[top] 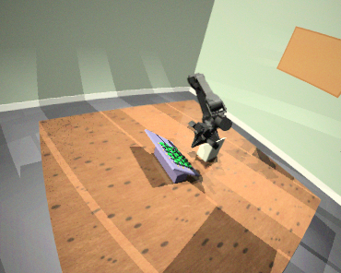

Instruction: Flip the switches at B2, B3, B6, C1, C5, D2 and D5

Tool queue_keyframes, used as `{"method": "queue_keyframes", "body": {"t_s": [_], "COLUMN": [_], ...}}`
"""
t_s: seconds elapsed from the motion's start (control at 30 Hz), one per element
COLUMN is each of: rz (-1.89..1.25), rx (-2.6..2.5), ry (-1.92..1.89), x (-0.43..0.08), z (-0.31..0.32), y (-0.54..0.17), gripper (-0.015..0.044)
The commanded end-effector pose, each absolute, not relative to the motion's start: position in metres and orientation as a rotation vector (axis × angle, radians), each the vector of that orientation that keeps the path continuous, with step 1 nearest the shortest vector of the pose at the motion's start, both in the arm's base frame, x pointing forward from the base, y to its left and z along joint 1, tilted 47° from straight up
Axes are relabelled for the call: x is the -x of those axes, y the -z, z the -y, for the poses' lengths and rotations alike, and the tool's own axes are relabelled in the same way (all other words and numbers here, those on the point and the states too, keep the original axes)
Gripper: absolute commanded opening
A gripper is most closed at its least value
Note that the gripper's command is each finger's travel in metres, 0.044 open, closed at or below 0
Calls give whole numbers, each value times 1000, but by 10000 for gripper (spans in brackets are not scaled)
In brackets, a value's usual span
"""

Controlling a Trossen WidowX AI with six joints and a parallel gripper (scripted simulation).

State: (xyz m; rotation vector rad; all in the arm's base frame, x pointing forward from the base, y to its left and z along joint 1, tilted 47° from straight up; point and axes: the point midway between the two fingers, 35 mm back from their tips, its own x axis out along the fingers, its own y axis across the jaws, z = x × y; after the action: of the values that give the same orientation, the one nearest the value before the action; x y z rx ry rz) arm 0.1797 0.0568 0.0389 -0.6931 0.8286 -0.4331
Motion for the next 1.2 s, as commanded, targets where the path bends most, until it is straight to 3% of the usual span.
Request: {"method": "queue_keyframes", "body": {"t_s": [0.0, 1.17], "rz": [-827, -847], "rx": [702, 700], "ry": [435, 449], "x": [-176, -211], "z": [-35, 9], "y": [-57, -34], "gripper": [0, 0]}}
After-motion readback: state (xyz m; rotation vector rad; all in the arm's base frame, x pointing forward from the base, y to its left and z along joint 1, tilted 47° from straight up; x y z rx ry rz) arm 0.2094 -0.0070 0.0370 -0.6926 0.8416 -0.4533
